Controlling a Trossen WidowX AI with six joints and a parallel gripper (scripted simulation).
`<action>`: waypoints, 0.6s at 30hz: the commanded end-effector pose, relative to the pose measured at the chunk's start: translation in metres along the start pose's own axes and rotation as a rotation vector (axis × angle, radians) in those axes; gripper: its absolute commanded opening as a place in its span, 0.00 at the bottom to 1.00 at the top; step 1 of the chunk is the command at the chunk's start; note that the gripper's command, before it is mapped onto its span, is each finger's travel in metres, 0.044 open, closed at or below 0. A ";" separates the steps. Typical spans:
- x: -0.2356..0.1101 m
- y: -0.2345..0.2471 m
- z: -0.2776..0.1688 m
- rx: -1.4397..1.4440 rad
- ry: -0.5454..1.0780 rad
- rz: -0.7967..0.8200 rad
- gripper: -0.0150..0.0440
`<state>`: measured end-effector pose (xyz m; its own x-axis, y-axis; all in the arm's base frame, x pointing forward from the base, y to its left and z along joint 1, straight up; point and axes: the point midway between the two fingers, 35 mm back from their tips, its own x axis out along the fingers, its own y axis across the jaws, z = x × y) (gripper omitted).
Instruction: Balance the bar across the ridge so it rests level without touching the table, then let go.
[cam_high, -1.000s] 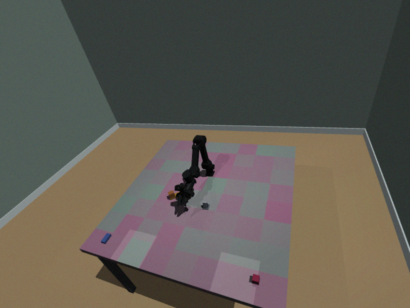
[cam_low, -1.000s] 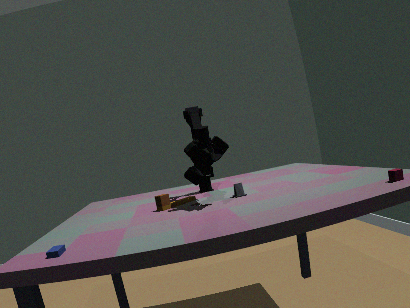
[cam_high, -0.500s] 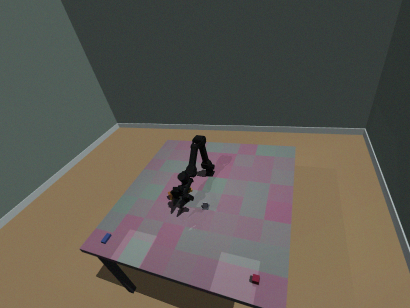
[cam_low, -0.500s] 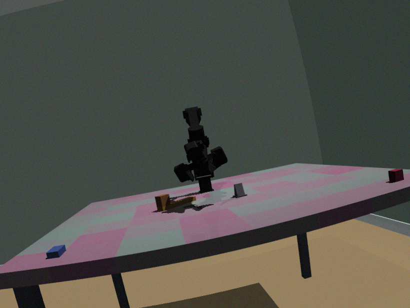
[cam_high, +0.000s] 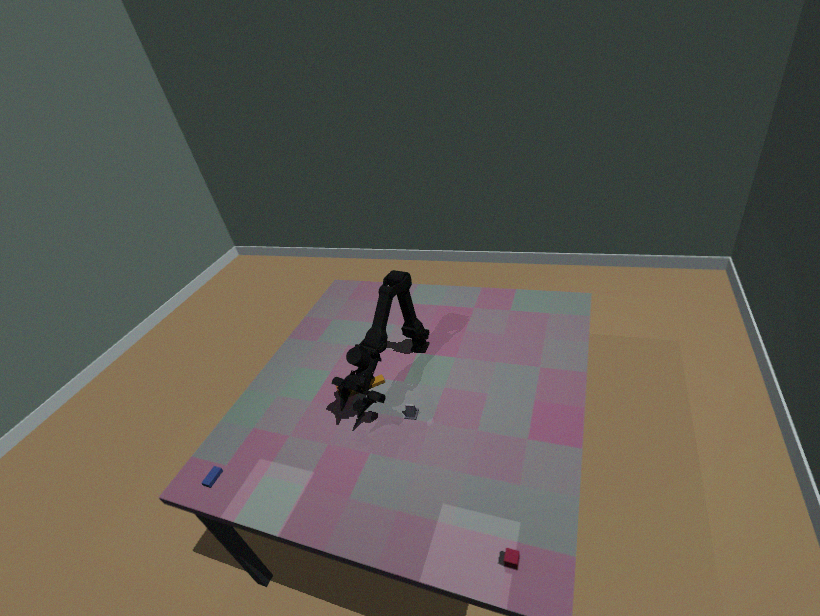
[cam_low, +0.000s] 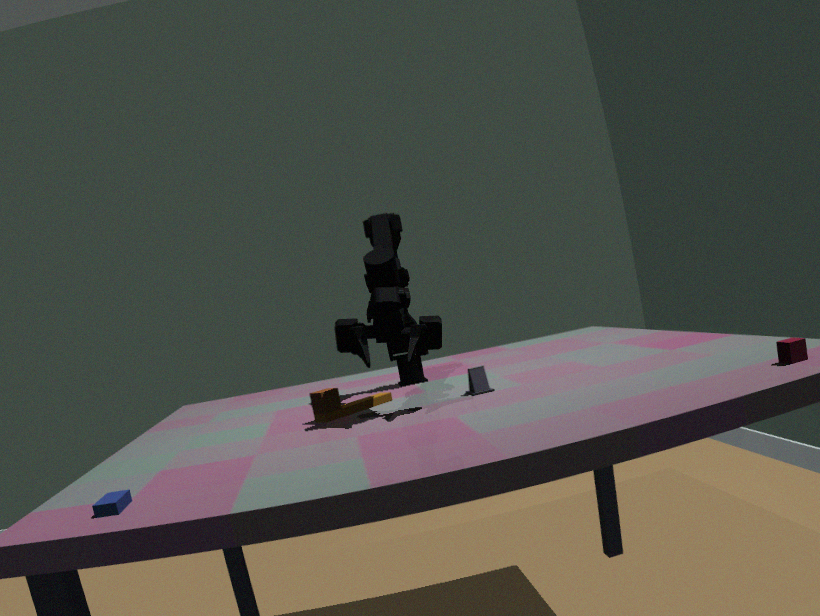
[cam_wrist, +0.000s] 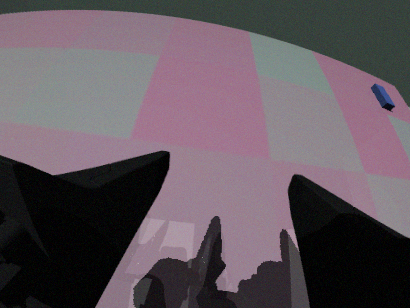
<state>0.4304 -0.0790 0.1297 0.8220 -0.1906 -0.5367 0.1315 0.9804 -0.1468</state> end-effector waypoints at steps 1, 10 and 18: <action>0.000 -0.006 -0.001 -0.111 0.037 0.001 0.79; -0.003 -0.020 -0.011 -0.360 0.139 0.016 0.79; -0.008 -0.032 -0.019 -0.571 0.229 0.052 0.79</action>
<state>0.4116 -0.1053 0.1210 0.6903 -0.2130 -0.6914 -0.2105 0.8552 -0.4736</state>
